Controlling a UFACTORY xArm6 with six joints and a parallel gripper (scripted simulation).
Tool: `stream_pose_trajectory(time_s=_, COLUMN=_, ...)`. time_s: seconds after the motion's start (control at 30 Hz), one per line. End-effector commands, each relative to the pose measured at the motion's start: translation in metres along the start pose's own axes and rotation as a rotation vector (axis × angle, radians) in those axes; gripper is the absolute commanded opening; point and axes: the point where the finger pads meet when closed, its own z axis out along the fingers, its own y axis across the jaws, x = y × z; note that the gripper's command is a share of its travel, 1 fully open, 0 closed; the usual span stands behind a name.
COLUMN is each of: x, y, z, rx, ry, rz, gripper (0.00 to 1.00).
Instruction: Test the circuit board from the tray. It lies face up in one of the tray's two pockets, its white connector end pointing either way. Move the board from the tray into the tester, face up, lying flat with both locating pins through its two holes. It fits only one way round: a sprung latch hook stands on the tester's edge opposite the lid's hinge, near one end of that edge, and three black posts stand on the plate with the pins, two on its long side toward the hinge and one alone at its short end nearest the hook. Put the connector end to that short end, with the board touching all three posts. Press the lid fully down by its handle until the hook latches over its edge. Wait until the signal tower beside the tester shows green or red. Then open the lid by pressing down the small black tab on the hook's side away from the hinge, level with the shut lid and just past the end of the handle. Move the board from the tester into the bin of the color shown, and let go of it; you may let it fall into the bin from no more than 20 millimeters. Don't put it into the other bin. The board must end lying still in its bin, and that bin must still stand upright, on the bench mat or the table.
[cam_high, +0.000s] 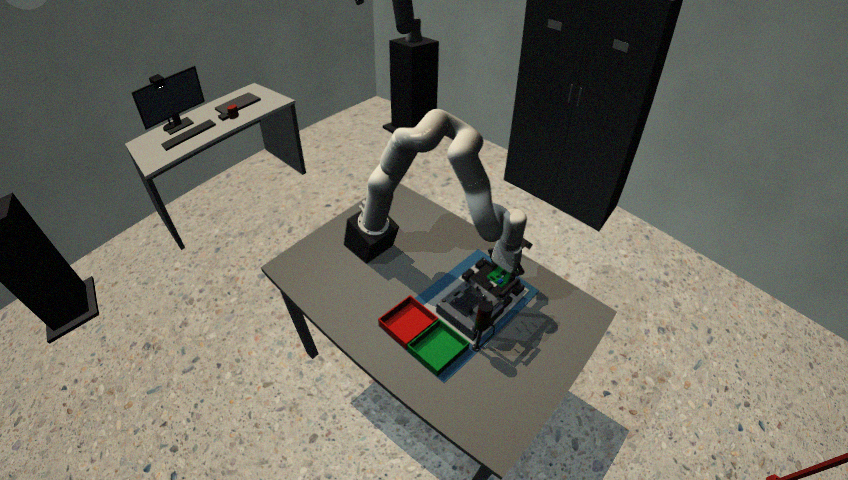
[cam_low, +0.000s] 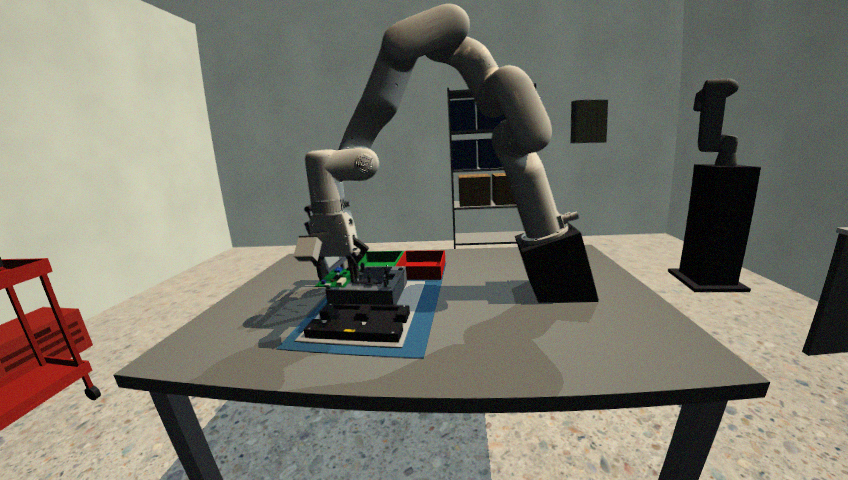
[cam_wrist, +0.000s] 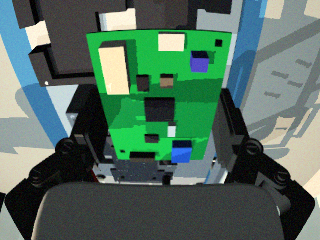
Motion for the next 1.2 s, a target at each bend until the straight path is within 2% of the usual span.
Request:
stream_pose_trajectory(time_s=0.0, x=-0.02, y=-0.004, z=-0.003, rx=-0.004, ry=0.002, rz=0.0, gripper=0.79)
stream_pose_trajectory(time_s=0.33, x=-0.08, y=-0.018, z=-0.007, rx=-0.004, ry=0.002, rz=0.0, gripper=0.79)
stream_pose_trajectory(time_s=0.4, x=-0.08, y=-0.018, z=-0.007, rx=-0.004, ry=0.002, rz=0.0, gripper=0.79)
stream_pose_trajectory(time_s=0.7, x=-0.123, y=-0.029, z=-0.01, rx=-0.004, ry=0.002, rz=0.0, gripper=0.79)
stream_pose_trajectory(time_s=0.9, x=-0.14, y=-0.033, z=-0.012, rx=-0.004, ry=0.002, rz=0.0, gripper=0.79)
stream_pose_trajectory(time_s=1.17, x=-0.147, y=-0.035, z=-0.012, rx=-0.004, ry=0.002, rz=0.0, gripper=0.79)
